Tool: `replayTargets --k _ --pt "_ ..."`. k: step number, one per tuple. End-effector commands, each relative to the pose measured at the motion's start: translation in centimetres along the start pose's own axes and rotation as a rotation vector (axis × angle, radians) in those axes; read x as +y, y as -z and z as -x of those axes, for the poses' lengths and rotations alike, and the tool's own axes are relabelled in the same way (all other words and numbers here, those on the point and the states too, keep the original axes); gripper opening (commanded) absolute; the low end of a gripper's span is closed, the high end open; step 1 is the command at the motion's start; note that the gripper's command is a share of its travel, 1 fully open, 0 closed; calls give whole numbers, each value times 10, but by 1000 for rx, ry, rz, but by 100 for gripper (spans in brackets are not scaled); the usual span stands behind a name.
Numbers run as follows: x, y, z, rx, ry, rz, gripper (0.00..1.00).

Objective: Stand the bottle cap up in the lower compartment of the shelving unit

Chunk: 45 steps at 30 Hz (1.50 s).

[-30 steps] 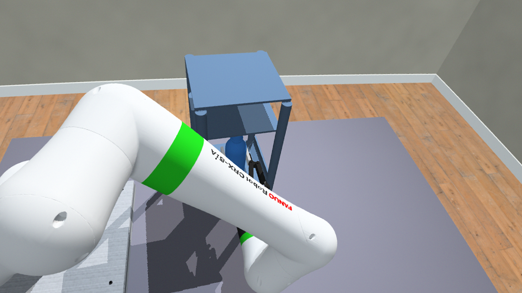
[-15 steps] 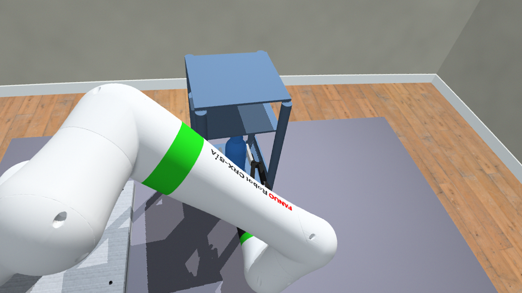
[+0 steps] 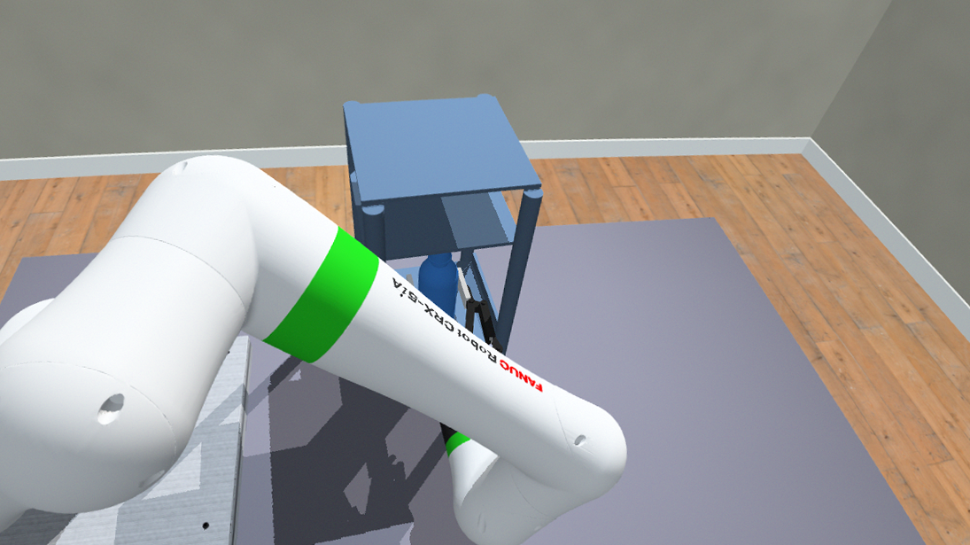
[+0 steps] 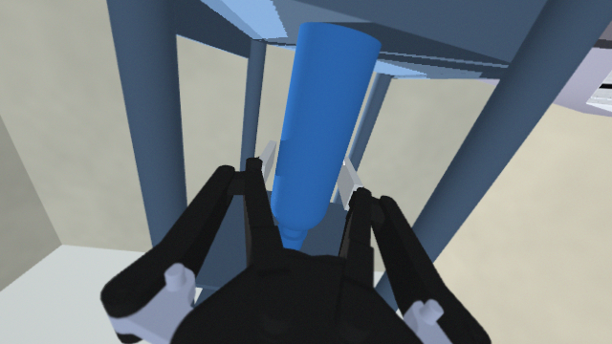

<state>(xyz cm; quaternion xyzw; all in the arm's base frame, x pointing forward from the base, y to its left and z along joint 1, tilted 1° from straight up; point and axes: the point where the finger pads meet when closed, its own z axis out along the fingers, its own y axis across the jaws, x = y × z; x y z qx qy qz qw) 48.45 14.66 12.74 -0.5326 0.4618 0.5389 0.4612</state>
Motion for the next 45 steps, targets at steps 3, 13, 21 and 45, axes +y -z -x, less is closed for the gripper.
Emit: replayTargets --k 3,13,21,45 --pt "0 1 0 0 0 0 50" --pt "0 3 0 0 0 0 50" --pt "0 7 0 0 0 0 50" --pt "0 26 0 0 0 0 50"
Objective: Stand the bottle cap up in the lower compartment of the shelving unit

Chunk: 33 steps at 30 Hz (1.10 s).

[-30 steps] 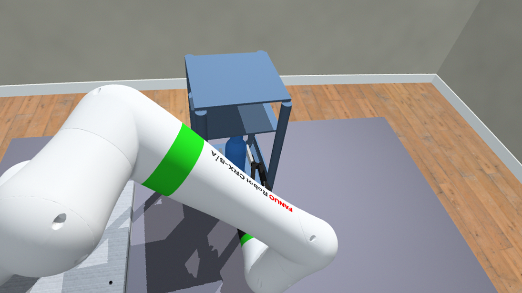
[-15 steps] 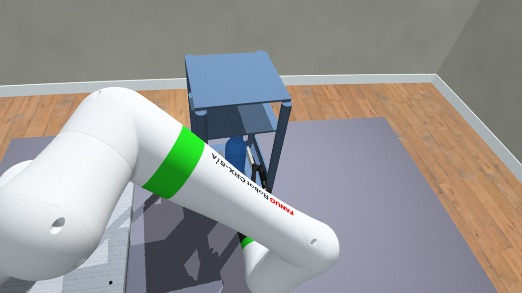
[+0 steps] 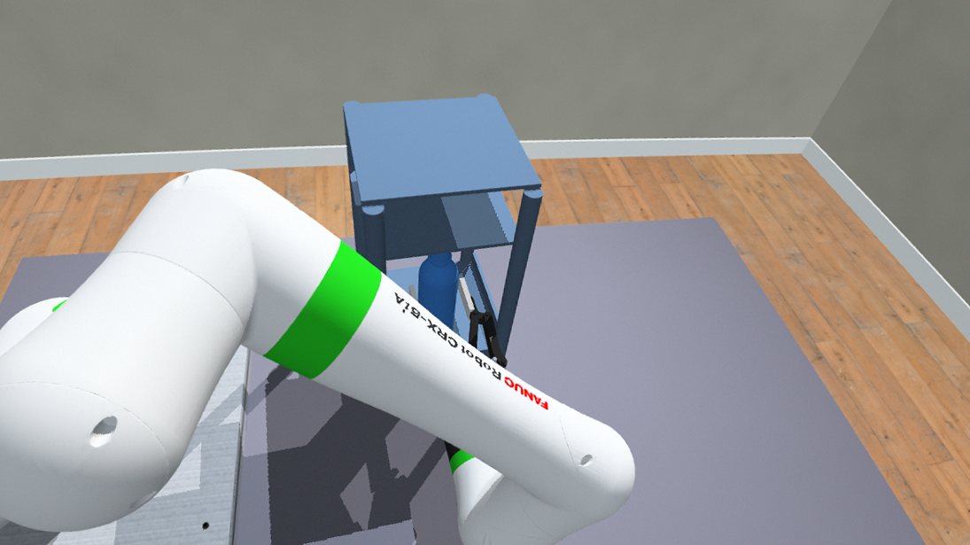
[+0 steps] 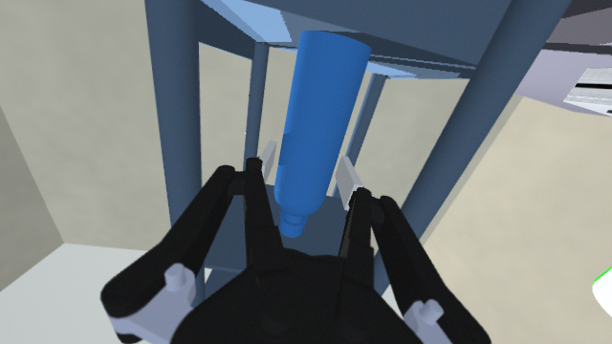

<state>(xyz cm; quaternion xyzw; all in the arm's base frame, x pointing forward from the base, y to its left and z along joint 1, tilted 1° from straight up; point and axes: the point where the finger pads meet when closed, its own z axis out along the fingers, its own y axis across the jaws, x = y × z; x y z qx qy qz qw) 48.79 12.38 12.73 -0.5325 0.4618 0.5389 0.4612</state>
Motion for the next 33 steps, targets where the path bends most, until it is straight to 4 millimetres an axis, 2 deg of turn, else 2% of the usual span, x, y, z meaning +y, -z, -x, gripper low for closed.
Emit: replayTargets --k 1,33 --pt "0 4 0 0 0 0 50" --pt "0 29 0 0 0 0 50"
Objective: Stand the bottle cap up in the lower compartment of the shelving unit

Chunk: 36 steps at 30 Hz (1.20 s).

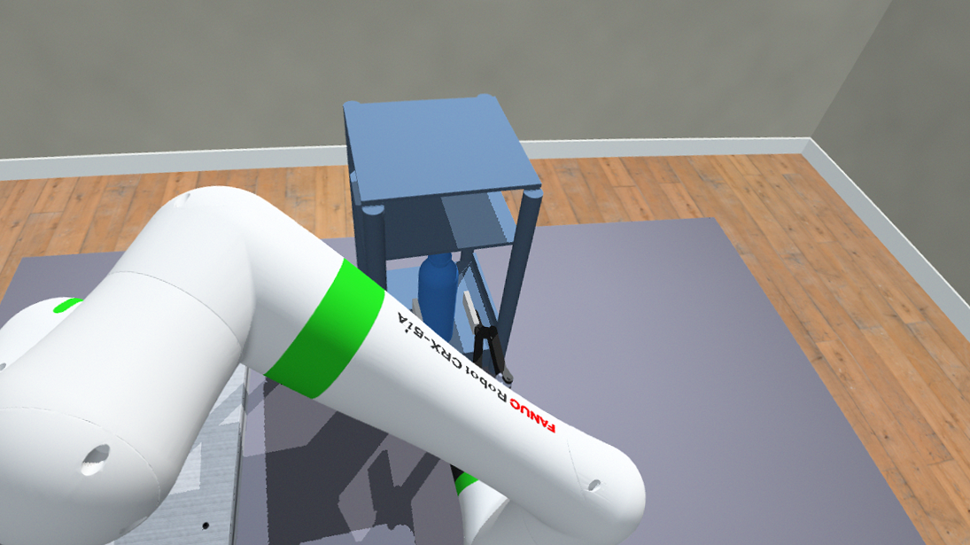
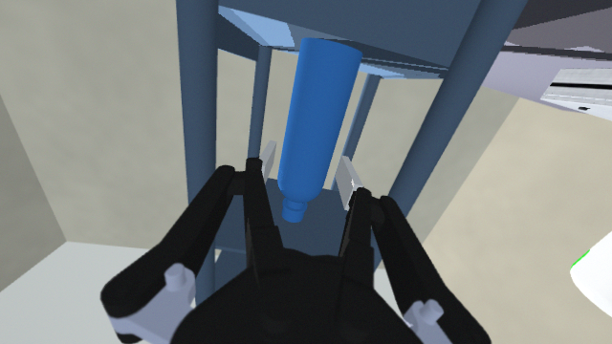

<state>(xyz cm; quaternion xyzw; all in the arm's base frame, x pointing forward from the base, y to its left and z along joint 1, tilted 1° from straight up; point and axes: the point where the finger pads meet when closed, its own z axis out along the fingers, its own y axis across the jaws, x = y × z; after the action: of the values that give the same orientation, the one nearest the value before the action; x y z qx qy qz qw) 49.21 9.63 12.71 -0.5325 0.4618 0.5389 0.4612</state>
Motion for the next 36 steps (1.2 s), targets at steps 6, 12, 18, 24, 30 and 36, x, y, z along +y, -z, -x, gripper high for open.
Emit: replayTargets --k 6,12,18,24,30,36 --pt "0 5 0 0 0 0 50" --pt "0 6 0 0 0 0 50" --pt "0 8 0 0 0 0 50" --pt "0 9 0 0 0 0 50" --pt "0 9 0 0 0 0 50" --pt "0 9 0 0 0 0 50"
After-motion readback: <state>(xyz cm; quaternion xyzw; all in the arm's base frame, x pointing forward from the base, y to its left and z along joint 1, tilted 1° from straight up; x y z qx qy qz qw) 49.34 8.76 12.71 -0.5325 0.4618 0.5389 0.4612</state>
